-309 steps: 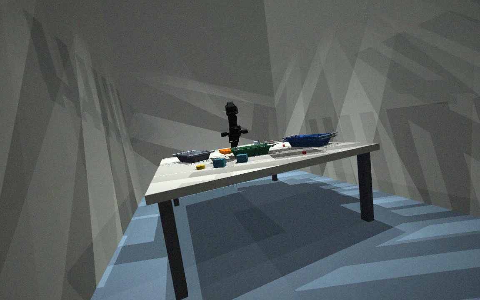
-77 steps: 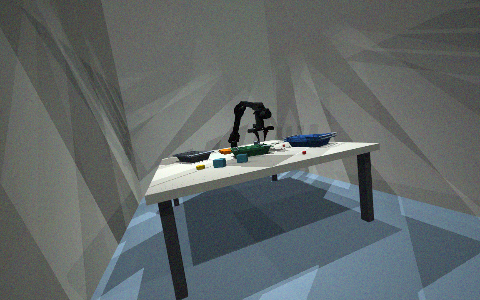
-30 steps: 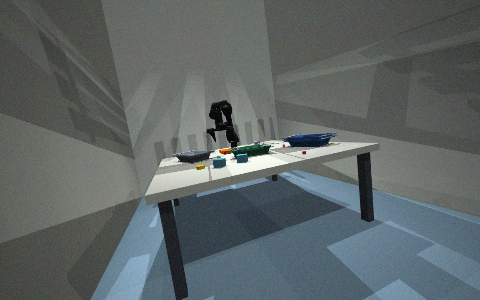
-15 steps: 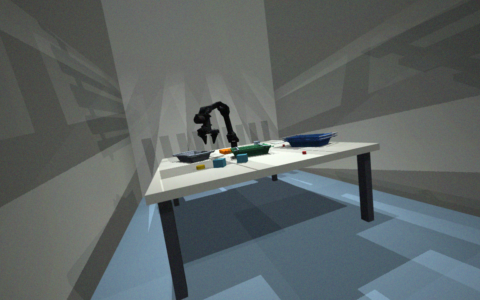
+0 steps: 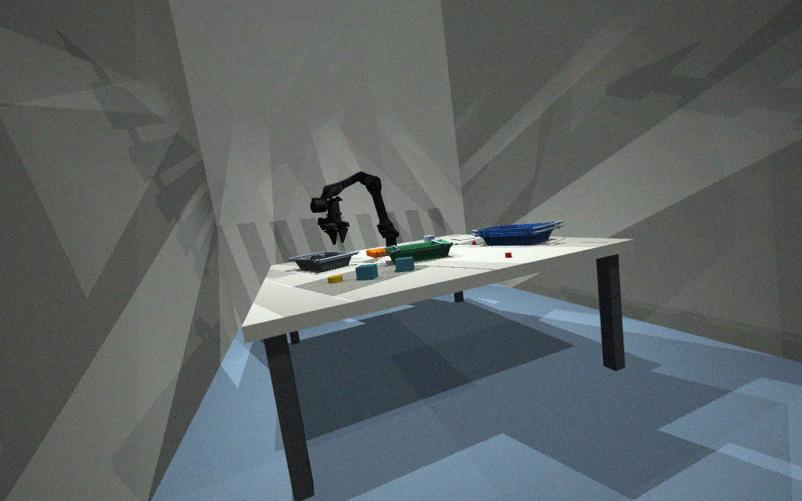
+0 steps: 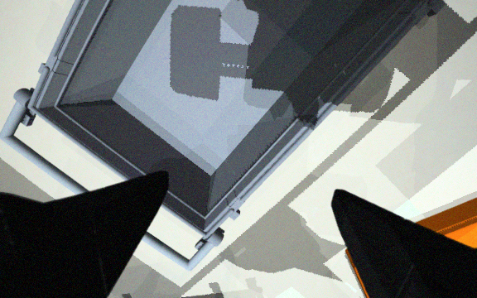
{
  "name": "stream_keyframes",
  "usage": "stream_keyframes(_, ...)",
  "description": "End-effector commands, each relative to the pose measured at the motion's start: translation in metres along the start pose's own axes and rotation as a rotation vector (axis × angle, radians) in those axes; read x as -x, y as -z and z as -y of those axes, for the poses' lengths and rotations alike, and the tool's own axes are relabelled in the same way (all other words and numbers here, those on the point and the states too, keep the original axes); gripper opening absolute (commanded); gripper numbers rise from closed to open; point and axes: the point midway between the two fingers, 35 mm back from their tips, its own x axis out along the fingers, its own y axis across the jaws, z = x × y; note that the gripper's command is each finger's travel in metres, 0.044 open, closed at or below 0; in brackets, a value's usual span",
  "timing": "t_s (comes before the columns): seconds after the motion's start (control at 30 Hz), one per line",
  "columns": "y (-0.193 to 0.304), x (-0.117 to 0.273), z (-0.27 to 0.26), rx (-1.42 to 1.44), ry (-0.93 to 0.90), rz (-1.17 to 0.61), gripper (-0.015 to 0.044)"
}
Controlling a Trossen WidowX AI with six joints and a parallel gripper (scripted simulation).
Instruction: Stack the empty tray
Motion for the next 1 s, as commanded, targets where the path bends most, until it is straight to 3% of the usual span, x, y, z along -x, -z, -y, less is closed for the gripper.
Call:
stream_keyframes(0.0,-0.033,-0.01,0.044,-0.598,0.02,0.005,0.044)
stream_keyframes(0.47,-0.033,-0.012,0.044,-0.598,0.02,0.005,0.044)
stream_keyframes(0.97,-0.034,-0.072,0.044,-0.598,0.02,0.004,0.044)
